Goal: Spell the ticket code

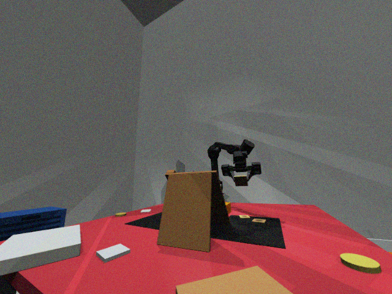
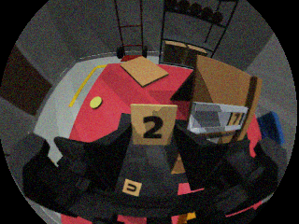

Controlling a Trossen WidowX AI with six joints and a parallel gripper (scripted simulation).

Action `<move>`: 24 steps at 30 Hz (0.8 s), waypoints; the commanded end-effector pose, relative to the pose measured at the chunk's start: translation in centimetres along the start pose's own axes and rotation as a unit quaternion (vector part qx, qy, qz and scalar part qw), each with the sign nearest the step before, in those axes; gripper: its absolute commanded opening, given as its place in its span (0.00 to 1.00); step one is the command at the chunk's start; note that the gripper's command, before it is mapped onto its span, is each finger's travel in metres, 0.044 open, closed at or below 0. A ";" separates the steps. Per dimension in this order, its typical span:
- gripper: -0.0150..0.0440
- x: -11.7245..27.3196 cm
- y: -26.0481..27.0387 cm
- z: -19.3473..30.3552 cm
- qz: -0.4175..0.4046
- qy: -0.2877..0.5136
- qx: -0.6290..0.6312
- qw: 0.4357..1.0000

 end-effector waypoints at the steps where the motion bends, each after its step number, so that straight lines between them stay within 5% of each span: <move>1: 0.25 0.3 1.0 0.9 -0.002 0.003 0.004 1.000; 11: 0.25 -4.5 1.0 0.9 -0.003 0.001 0.004 1.000; 24: 0.25 -4.5 0.9 0.8 -0.002 0.001 0.004 1.000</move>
Point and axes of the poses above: the point midway between the two fingers, 35 mm back from their tips, its own x axis back along the fingers, its own y axis across the jaws, z = x × y, the point moved 4 cm from there along x, back along the fingers
